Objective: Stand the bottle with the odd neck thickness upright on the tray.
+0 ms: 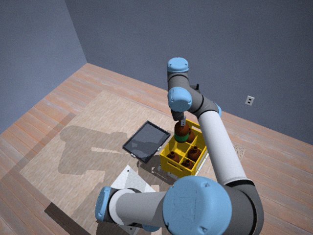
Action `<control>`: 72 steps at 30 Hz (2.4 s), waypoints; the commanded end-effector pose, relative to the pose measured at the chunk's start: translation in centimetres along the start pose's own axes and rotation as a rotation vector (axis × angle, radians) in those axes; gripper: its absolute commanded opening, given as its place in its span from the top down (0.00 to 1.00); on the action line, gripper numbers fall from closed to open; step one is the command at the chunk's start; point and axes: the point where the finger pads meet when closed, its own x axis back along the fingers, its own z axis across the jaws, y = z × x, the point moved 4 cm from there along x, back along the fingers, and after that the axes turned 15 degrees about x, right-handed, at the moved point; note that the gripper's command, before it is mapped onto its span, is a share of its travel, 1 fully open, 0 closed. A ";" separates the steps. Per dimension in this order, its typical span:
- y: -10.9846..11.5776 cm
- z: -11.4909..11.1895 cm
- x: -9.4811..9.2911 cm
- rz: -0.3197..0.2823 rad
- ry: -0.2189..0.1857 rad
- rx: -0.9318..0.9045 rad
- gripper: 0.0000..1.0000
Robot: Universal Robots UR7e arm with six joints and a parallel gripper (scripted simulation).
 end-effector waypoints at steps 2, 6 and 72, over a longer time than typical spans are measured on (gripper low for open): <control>0.0 0.0 0.0 0.001 -0.001 0.000 1.00; 0.0 -0.1 0.0 0.001 -0.001 0.000 1.00; 4.9 -6.6 0.0 0.001 -0.001 0.000 1.00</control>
